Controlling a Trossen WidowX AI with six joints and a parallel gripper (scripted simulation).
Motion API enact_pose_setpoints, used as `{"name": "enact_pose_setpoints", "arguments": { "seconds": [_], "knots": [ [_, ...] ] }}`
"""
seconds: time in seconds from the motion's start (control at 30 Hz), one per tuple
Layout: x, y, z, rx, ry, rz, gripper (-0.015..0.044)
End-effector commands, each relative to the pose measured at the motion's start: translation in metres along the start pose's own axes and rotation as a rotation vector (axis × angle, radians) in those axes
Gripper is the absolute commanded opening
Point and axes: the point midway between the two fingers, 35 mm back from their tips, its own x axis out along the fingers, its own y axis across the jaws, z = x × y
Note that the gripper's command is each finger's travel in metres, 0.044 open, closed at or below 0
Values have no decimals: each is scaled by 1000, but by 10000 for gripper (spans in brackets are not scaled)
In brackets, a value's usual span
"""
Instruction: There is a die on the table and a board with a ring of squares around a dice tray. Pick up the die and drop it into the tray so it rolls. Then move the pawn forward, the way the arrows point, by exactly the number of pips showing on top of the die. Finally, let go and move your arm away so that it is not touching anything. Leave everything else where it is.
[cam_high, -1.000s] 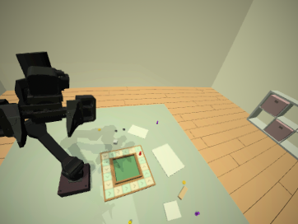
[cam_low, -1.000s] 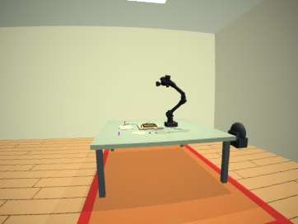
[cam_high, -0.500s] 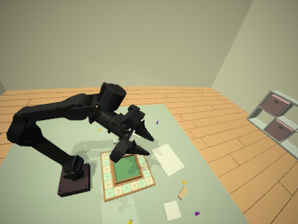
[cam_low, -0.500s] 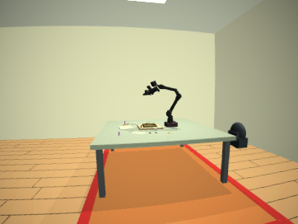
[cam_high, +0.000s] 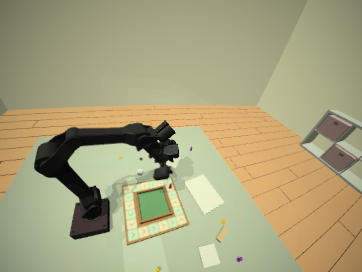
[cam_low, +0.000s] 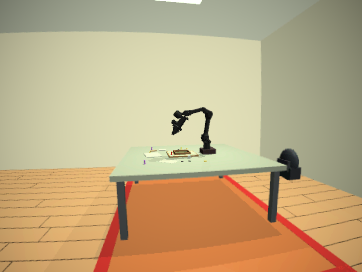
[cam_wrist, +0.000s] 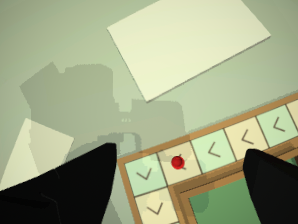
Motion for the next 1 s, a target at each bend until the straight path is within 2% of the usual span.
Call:
{"name": "enact_pose_setpoints", "arguments": {
  "seconds": [0.0,0.33,0.97],
  "knots": [
    [26,33,-63,-12,199,14,275],
    [43,65,-212,-97,589,-122,275],
    [58,67,-230,-102,605,-134,275]
  ]
}}
